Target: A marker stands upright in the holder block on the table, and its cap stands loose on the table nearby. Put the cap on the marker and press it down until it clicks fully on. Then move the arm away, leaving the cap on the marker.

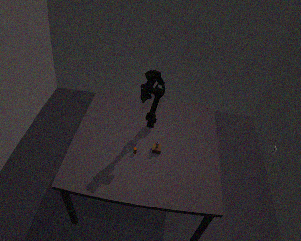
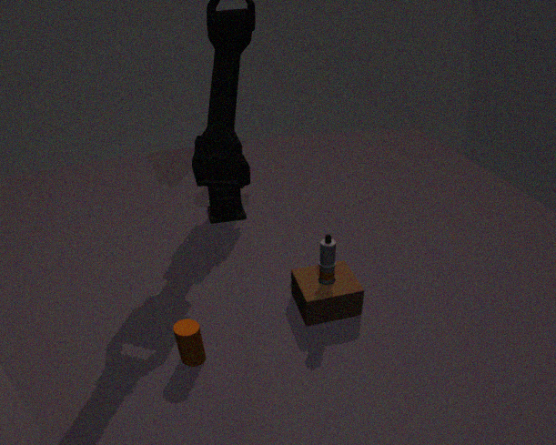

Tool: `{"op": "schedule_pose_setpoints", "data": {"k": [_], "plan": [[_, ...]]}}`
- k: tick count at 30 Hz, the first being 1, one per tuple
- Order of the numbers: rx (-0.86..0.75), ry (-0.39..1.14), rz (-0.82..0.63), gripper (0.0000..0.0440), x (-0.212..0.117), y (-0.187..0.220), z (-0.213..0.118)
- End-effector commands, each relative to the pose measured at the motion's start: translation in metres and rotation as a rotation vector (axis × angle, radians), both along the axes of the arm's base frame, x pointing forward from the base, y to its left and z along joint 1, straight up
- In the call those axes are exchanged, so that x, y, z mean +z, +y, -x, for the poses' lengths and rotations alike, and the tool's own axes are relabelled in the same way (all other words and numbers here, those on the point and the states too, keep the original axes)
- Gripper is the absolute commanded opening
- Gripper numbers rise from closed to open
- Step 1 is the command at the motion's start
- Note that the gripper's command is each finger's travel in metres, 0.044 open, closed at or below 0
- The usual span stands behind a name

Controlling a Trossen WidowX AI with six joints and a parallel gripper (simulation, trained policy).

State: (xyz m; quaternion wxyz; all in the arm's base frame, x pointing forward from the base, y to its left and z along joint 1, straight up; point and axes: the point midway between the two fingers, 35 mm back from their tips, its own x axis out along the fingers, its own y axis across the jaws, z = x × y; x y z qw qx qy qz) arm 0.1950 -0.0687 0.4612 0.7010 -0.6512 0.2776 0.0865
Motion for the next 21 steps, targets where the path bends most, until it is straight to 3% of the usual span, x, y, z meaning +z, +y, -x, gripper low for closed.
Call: {"op": "schedule_pose_setpoints", "data": {"k": [1,21], "plan": [[0.001,0.051,-0.026,0.0326,-0.012,-0.003,-0.011],[0.021,0.255,-0.121,0.0328,-0.060,-0.011,-0.055]]}}
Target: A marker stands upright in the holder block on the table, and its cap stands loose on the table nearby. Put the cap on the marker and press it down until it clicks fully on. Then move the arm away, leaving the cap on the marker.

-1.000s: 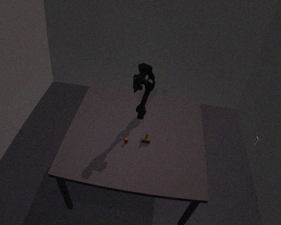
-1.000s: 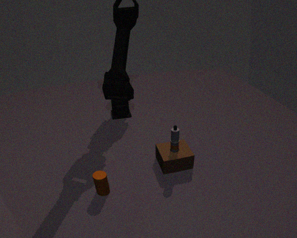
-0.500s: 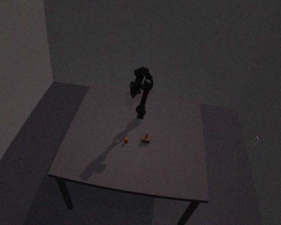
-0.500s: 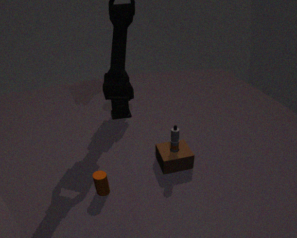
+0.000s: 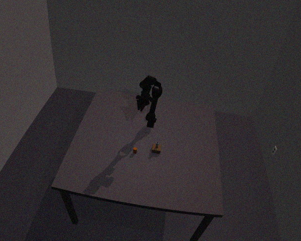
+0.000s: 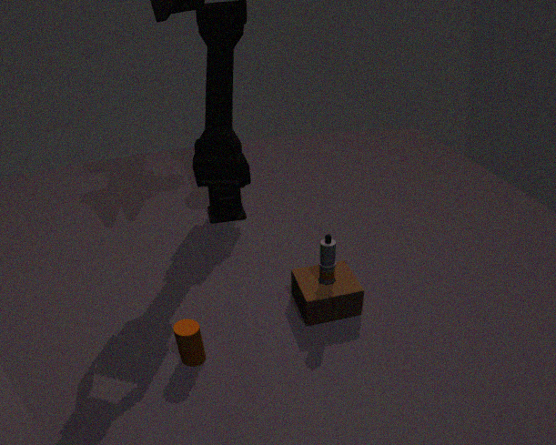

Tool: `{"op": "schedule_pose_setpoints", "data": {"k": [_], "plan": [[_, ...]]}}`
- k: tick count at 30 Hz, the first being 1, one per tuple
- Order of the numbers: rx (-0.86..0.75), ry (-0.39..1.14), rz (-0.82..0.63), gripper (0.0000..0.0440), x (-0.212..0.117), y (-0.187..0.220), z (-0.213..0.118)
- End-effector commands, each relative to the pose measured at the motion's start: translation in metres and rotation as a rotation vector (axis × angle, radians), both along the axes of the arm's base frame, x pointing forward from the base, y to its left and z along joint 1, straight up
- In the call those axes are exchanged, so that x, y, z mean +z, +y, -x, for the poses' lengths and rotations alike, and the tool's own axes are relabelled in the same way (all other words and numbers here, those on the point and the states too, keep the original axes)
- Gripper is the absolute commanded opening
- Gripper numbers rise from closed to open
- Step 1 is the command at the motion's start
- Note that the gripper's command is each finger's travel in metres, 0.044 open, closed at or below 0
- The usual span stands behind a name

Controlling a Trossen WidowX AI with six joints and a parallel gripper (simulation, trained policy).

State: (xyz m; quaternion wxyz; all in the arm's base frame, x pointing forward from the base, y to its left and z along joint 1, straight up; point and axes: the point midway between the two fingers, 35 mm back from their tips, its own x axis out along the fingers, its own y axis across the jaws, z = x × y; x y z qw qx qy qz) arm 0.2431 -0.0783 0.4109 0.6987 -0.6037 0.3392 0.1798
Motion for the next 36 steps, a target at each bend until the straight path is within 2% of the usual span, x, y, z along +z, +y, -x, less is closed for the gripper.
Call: {"op": "schedule_pose_setpoints", "data": {"k": [1,36], "plan": [[-0.003,0.048,-0.019,0.0328,-0.012,-0.002,-0.009],[-0.017,0.381,-0.135,0.0330,-0.101,-0.010,-0.074]]}}
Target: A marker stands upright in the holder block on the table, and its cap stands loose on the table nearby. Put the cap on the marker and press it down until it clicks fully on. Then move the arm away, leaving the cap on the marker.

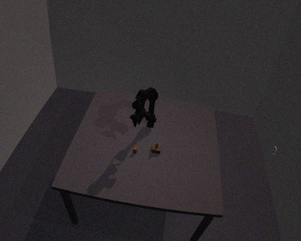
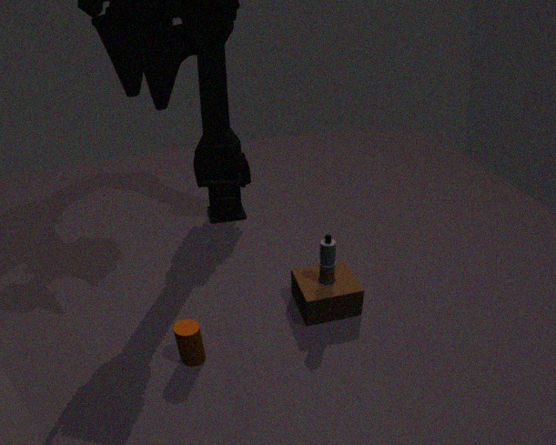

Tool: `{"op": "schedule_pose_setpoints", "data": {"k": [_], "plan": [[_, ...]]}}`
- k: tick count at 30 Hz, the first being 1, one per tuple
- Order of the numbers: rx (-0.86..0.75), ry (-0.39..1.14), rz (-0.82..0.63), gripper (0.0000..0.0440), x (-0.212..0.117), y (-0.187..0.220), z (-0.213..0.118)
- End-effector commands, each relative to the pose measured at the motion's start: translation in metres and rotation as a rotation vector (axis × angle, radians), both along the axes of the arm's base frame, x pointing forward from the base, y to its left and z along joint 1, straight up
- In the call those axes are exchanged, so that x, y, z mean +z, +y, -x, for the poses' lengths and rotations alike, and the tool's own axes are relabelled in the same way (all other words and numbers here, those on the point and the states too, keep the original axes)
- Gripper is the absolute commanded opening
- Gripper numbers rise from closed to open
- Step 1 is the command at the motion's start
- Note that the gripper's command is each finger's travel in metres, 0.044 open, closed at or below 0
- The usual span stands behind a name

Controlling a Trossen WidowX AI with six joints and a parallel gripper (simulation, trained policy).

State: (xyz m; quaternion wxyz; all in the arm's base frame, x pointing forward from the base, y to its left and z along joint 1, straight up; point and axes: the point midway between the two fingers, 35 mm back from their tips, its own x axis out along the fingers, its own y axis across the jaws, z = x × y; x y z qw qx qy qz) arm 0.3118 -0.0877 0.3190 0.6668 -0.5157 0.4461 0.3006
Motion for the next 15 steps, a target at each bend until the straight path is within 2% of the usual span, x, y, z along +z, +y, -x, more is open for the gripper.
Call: {"op": "schedule_pose_setpoints", "data": {"k": [1,15], "plan": [[-0.008,0.040,-0.007,0.0330,-0.011,-0.001,-0.007],[-0.017,0.161,-0.032,0.0328,-0.050,-0.004,-0.028]]}}
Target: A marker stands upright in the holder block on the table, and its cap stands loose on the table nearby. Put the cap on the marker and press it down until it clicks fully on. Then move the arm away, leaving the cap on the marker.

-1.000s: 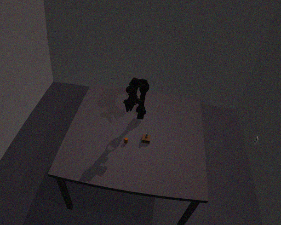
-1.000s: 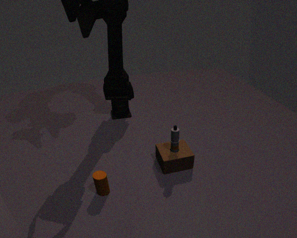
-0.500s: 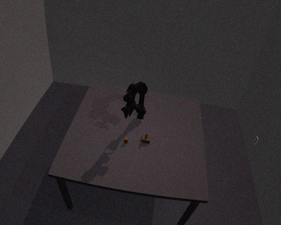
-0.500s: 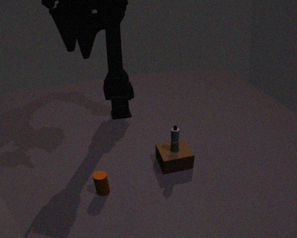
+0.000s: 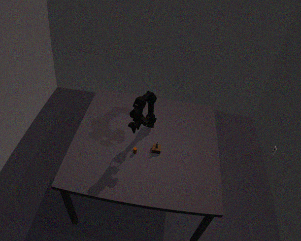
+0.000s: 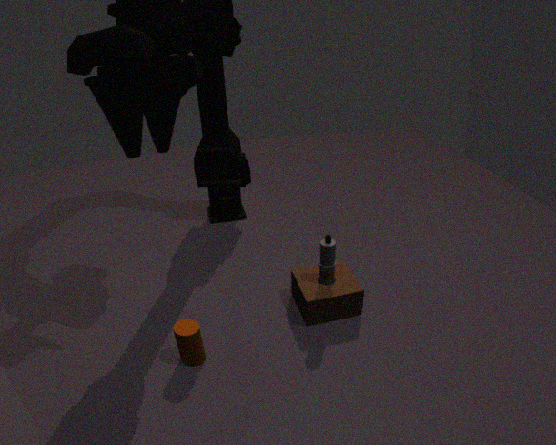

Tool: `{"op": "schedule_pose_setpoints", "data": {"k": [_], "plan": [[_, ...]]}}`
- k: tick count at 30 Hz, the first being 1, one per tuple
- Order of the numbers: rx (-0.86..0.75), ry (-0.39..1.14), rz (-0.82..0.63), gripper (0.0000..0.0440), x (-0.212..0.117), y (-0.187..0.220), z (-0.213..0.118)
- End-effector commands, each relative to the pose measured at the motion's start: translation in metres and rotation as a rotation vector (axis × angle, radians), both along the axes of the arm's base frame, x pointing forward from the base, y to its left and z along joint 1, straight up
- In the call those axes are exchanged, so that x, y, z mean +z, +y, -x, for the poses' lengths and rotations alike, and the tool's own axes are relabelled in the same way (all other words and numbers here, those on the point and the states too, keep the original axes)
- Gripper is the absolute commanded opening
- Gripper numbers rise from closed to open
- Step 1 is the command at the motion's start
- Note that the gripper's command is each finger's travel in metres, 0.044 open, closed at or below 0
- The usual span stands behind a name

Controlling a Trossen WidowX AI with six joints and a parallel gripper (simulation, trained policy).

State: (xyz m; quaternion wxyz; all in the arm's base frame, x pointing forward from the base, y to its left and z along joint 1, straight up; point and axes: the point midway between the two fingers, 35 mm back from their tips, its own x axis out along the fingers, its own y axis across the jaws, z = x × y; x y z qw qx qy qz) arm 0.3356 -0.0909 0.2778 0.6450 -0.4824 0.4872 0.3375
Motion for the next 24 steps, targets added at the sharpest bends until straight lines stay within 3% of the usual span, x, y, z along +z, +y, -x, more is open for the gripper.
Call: {"op": "schedule_pose_setpoints", "data": {"k": [1,24], "plan": [[-0.007,0.037,-0.003,0.0328,-0.012,-0.001,-0.006],[-0.008,0.205,-0.030,0.0323,-0.075,-0.004,-0.032]]}}
